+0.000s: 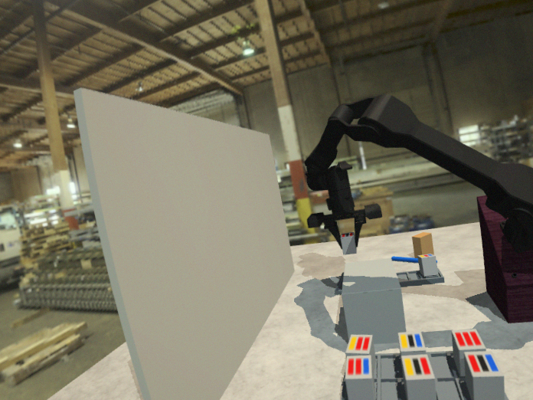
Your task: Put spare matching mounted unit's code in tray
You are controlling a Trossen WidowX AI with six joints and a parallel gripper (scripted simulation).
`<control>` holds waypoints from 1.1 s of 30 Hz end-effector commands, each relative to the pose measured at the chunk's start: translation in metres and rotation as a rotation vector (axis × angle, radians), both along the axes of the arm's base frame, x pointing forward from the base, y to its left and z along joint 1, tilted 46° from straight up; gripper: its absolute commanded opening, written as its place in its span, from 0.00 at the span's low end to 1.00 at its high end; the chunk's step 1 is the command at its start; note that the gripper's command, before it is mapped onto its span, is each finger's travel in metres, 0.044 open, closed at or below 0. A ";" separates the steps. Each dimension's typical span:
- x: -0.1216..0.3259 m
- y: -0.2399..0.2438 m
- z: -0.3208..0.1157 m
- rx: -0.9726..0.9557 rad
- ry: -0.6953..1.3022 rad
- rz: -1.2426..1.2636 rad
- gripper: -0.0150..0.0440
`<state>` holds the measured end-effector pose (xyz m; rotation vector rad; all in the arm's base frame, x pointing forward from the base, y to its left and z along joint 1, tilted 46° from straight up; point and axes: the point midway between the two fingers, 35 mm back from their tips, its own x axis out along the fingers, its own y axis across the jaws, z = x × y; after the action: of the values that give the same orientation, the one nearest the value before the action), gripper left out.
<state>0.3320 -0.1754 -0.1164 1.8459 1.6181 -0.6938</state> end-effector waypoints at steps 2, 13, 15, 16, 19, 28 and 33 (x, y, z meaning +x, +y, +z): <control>0.000 0.003 -0.003 0.004 0.000 -0.010 0.25; 0.002 0.011 -0.011 0.004 0.000 -0.009 0.25; 0.002 0.013 -0.013 0.004 0.000 -0.009 0.25; 0.002 0.013 -0.013 0.005 0.000 -0.009 0.25; 0.002 0.016 -0.016 0.005 0.000 -0.009 0.25; 0.003 0.023 -0.022 0.006 0.000 -0.009 0.25; 0.003 0.027 -0.025 0.006 0.000 -0.009 0.25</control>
<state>0.3357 -0.1500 -0.1402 1.8469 1.6191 -0.6909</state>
